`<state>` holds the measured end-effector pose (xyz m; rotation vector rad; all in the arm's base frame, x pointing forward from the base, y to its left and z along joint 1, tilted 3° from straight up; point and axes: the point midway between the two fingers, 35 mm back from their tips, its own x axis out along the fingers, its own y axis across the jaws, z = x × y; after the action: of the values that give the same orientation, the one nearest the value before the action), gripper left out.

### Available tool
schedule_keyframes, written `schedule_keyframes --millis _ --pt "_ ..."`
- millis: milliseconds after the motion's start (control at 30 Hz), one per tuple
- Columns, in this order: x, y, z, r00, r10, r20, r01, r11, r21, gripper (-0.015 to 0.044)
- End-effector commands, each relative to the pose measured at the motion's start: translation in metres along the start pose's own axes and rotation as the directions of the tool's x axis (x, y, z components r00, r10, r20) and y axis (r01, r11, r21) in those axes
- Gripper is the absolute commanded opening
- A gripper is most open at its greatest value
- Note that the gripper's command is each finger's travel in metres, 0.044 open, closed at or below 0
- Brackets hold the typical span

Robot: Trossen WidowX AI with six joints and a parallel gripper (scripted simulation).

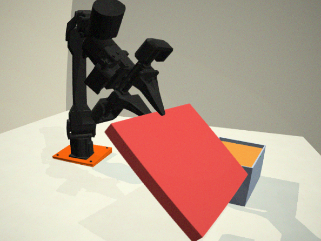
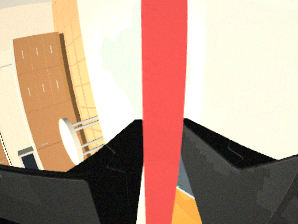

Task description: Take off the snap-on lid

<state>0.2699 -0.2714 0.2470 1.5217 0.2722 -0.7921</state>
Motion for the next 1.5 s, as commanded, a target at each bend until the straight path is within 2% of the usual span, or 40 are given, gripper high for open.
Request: schedule_keyframes --millis 0,1467 --pt "0.003 -0.003 -0.001 1.000 0.002 -0.004 -0.002 1.000 -0.001 0.0000" --pt "0.026 -0.030 -0.001 1.000 0.002 -0.004 -0.002 1.000 -0.001 0.0000"
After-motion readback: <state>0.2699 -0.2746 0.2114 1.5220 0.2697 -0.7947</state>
